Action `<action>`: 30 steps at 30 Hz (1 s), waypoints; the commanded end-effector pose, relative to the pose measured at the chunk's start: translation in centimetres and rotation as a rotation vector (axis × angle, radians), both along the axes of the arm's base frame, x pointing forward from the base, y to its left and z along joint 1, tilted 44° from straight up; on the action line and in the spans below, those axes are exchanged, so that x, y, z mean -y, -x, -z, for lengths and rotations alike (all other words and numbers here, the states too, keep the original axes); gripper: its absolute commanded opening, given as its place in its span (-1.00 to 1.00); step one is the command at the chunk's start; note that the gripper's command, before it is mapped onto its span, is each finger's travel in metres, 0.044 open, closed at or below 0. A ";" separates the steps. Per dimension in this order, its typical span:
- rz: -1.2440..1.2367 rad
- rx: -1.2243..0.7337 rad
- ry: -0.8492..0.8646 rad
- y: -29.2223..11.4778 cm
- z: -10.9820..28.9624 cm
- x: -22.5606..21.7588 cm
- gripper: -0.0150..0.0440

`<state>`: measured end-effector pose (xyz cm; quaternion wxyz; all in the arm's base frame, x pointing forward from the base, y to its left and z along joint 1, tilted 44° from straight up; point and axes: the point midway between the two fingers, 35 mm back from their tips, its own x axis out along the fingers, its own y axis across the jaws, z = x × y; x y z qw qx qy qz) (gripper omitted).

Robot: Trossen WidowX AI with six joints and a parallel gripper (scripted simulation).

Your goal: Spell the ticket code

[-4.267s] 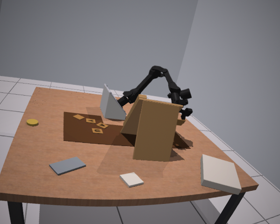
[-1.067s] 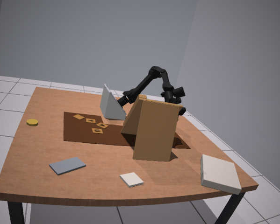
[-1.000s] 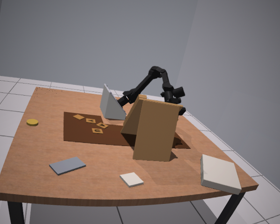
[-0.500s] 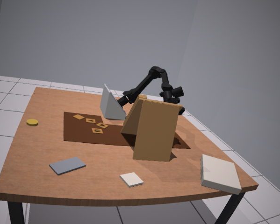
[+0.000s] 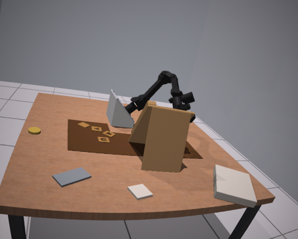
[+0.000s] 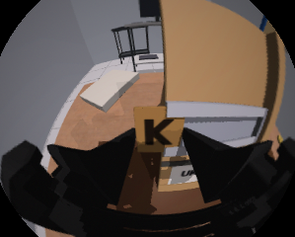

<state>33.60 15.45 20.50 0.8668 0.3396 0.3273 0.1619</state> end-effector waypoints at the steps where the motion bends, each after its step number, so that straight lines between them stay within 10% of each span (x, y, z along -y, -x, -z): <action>1: -0.004 0.001 0.003 0.0 0.3 0.2 -0.49; 30: -0.004 0.001 0.004 -0.1 1.3 1.2 -0.49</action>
